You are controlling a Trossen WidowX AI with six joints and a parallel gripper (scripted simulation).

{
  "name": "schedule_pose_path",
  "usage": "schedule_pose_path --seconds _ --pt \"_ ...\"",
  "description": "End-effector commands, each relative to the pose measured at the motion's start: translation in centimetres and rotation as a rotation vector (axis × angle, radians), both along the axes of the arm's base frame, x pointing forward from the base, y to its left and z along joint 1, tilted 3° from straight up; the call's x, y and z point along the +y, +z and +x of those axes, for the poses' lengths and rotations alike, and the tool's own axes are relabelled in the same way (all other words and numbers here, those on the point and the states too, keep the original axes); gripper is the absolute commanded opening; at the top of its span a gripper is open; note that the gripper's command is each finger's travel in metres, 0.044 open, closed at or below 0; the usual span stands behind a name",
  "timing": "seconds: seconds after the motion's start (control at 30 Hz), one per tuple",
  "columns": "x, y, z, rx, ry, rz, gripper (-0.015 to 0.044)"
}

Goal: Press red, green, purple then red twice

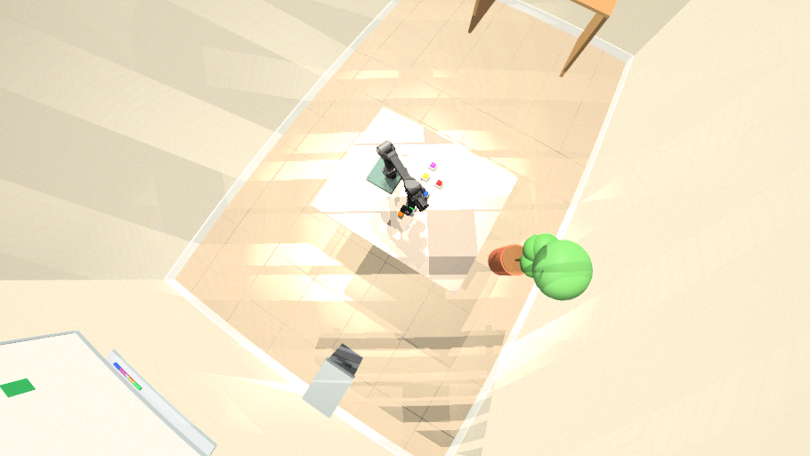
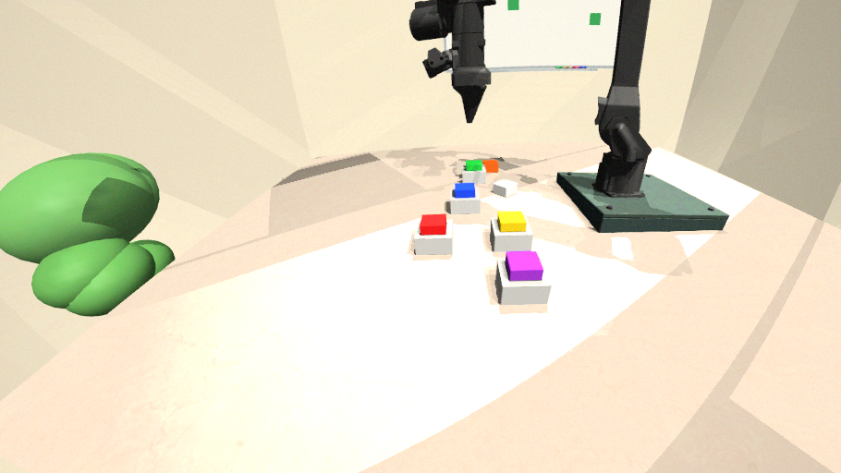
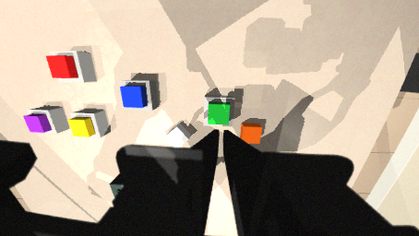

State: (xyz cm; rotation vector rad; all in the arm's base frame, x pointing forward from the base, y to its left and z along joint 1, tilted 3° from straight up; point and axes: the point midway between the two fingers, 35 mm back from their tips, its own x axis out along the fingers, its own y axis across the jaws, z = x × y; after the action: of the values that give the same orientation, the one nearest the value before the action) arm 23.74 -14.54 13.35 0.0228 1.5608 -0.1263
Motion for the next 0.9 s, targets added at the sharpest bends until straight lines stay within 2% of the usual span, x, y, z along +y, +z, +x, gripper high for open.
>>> schedule_pose_path --seconds 0.0,0.1,0.87 --pt "-0.3 -3.6 -0.5 0.016 0.003 0.007 0.002" --pt "-0.4 -5.4 -0.6 0.016 0.003 0.007 0.002" --pt "-0.6 -8.3 -0.7 0.016 0.003 0.006 0.002"
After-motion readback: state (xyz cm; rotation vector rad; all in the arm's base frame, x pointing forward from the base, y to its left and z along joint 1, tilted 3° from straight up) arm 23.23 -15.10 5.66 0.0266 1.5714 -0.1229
